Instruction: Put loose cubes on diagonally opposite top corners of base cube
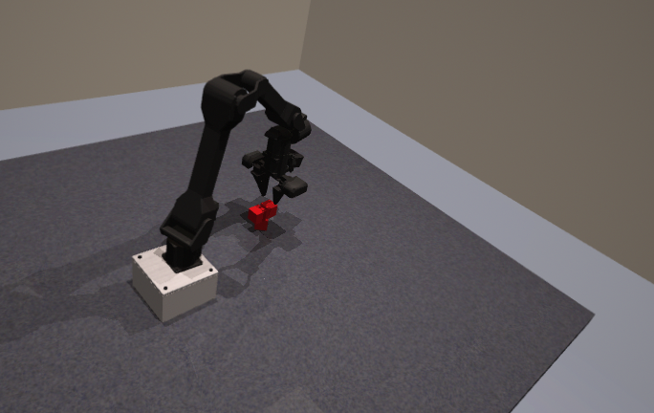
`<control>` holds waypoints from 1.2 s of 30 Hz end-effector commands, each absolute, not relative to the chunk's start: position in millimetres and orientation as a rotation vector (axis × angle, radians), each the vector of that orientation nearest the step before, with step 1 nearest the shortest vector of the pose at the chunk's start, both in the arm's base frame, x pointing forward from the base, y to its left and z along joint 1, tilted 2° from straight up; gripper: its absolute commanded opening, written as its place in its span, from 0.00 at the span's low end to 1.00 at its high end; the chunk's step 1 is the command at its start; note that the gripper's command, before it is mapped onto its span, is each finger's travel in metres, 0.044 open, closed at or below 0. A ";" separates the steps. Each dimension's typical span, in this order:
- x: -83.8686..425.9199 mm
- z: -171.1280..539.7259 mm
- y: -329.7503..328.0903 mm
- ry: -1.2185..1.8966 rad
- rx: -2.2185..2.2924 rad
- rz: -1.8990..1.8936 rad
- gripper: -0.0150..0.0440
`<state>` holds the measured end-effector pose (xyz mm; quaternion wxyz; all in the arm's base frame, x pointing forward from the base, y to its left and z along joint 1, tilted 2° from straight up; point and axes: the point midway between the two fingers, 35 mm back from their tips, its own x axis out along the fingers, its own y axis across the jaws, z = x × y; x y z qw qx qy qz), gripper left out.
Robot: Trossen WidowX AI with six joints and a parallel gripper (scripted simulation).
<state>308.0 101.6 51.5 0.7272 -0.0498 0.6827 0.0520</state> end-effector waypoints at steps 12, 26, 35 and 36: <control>307.5 79.0 102.1 1.502 -0.108 0.115 0.60; 306.1 94.4 101.7 1.502 -0.110 0.117 0.87; 282.2 93.4 148.5 1.506 -0.106 0.121 0.93; 274.1 93.3 161.3 1.507 -0.105 0.122 0.93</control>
